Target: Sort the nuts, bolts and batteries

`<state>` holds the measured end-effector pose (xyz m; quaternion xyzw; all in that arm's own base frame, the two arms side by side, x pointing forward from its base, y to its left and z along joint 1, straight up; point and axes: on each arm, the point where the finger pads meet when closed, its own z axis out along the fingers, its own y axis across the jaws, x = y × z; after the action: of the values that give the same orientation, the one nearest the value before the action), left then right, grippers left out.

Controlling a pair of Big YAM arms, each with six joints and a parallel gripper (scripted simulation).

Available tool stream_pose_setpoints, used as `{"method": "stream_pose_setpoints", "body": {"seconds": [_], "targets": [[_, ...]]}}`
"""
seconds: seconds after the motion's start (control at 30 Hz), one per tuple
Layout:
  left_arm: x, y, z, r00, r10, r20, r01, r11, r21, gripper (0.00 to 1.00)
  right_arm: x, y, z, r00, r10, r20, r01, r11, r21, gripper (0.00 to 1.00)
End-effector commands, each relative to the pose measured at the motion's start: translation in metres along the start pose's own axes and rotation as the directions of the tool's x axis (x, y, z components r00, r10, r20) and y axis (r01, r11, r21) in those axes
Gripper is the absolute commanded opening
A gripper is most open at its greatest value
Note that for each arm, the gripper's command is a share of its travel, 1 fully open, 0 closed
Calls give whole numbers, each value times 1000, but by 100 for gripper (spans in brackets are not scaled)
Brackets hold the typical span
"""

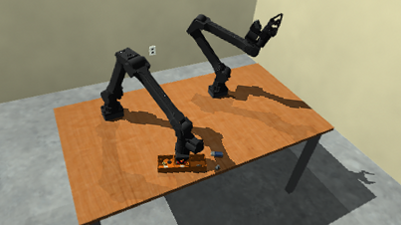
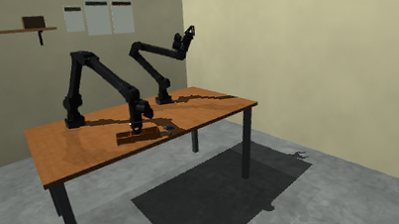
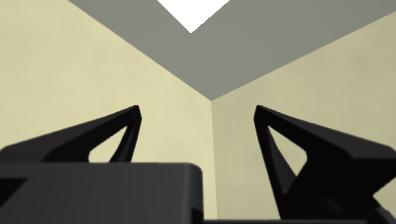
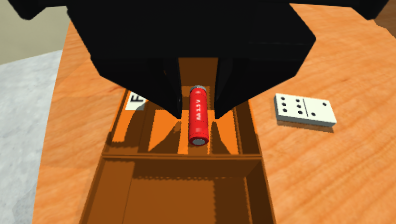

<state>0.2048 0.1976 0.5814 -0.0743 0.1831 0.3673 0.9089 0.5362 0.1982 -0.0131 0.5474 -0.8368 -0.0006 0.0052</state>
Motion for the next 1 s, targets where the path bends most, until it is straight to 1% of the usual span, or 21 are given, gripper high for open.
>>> {"method": "stream_pose_setpoints", "body": {"seconds": [0.0, 0.7, 0.8, 0.93, 0.97], "targets": [[-11, 4, 1, 999, 16, 32, -16, 1000, -6, 100, -16, -24, -46, 998, -1, 60, -3, 998, 59, 28], [-11, 4, 1, 999, 16, 32, -16, 1000, -6, 100, -15, -23, -69, 998, -1, 60, -3, 998, 60, 28], [-11, 4, 1, 999, 16, 32, -16, 1000, -6, 100, -14, -23, -84, 998, -1, 61, -3, 998, 60, 28], [-11, 4, 1, 999, 16, 32, -16, 1000, -6, 100, -14, -23, -86, 998, 0, 61, -3, 998, 61, 28], [-11, 4, 1, 999, 16, 32, -16, 1000, -6, 100, -14, -23, -78, 999, 0, 51, -3, 999, 50, 28]]}}
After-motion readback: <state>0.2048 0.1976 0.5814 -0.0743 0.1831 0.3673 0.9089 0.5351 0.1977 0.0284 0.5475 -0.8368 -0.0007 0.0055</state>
